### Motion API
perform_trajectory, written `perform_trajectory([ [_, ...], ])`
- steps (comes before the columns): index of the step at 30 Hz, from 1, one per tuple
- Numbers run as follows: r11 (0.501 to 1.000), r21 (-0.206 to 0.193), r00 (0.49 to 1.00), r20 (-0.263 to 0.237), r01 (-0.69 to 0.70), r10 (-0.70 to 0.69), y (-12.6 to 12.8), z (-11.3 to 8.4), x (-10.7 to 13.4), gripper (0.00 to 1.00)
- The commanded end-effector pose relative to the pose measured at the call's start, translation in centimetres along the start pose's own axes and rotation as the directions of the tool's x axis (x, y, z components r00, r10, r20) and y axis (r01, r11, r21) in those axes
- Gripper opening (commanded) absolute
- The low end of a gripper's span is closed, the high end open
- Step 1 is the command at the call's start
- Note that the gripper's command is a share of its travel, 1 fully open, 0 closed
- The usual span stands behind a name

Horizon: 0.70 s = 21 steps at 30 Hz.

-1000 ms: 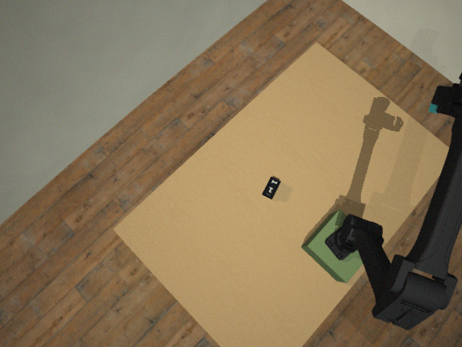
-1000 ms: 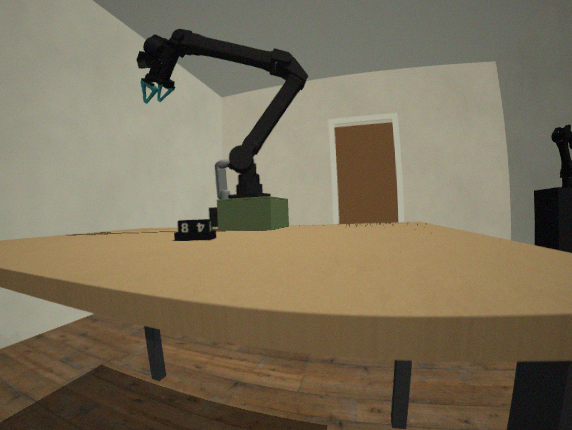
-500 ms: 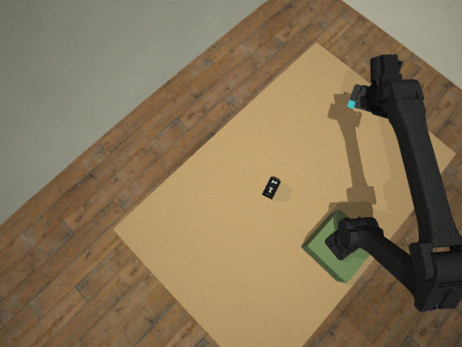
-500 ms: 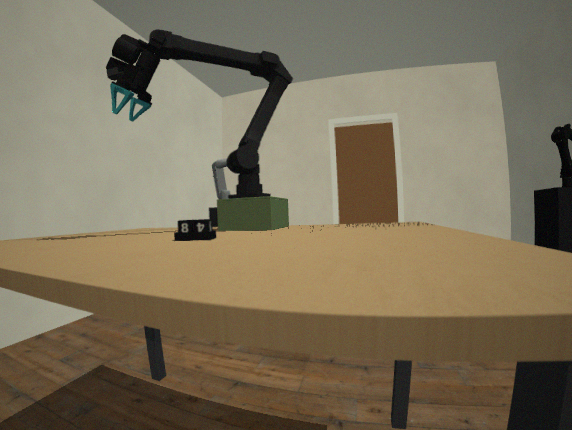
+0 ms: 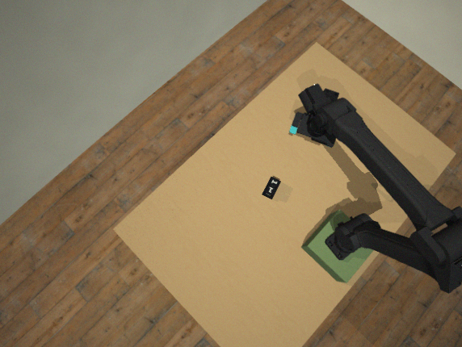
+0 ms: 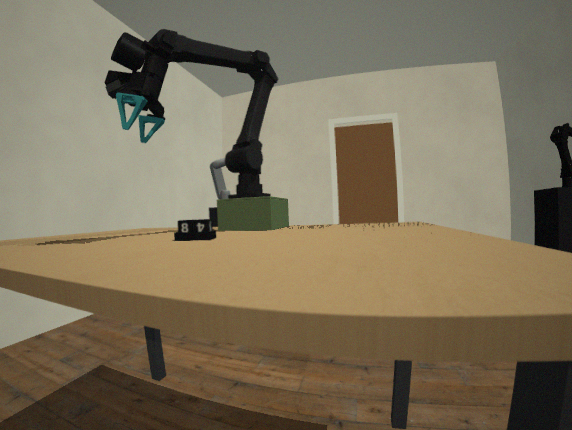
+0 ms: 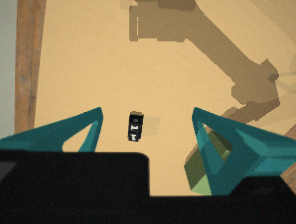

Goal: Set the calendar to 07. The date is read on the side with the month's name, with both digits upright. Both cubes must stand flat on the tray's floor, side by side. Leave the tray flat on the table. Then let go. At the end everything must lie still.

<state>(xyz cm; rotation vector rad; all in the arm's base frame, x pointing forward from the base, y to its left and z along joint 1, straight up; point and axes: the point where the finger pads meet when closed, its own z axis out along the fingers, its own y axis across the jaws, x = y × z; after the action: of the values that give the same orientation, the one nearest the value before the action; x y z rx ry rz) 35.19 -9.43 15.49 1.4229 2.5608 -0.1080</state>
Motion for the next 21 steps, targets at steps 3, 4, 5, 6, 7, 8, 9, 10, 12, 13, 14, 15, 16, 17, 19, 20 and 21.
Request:
perform_trajectory([
  [3,0.995,-0.002,0.992,-0.071,-0.103,0.102,3.0,2.6,5.1,1.0],
  [4,0.995,-0.002,0.992,-0.071,-0.103,0.102,3.0,2.6,5.1,1.0],
  [5,0.995,-0.002,0.992,-0.071,-0.103,0.102,3.0,2.6,5.1,1.0],
  [6,0.994,0.003,0.99,-0.099,-0.106,0.106,3.6,3.2,6.9,1.0],
  [7,0.994,0.009,0.986,-0.123,-0.108,0.109,4.0,3.8,8.5,1.0],
  [8,0.994,0.016,0.983,-0.143,-0.111,0.112,4.3,4.2,10.0,1.0],
  [9,0.993,0.023,0.98,-0.161,-0.113,0.115,4.5,4.6,11.3,1.0],
  [10,0.993,0.03,0.977,-0.175,-0.114,0.117,4.7,4.9,12.4,1.0],
  [12,0.992,0.041,0.973,-0.196,-0.116,0.122,4.8,5.3,14.0,1.0],
  [13,0.992,0.046,0.971,-0.203,-0.116,0.123,4.8,5.4,14.5,1.0],
  [14,0.992,0.049,0.97,-0.207,-0.117,0.124,4.9,5.5,14.9,1.0],
  [15,0.992,0.051,0.97,-0.209,-0.117,0.125,4.9,5.6,15.1,1.0],
  [16,0.992,0.053,0.97,-0.209,-0.117,0.125,4.8,5.6,15.2,1.0],
  [17,0.989,0.058,0.967,-0.207,-0.139,0.148,4.5,5.8,14.6,1.0],
  [19,0.989,0.044,0.968,-0.202,-0.142,0.148,4.6,5.3,14.4,1.0],
  [20,0.989,0.042,0.968,-0.202,-0.142,0.148,4.6,5.3,14.4,1.0],
  [21,0.989,0.042,0.968,-0.202,-0.142,0.148,4.6,5.3,14.4,1.0],
])
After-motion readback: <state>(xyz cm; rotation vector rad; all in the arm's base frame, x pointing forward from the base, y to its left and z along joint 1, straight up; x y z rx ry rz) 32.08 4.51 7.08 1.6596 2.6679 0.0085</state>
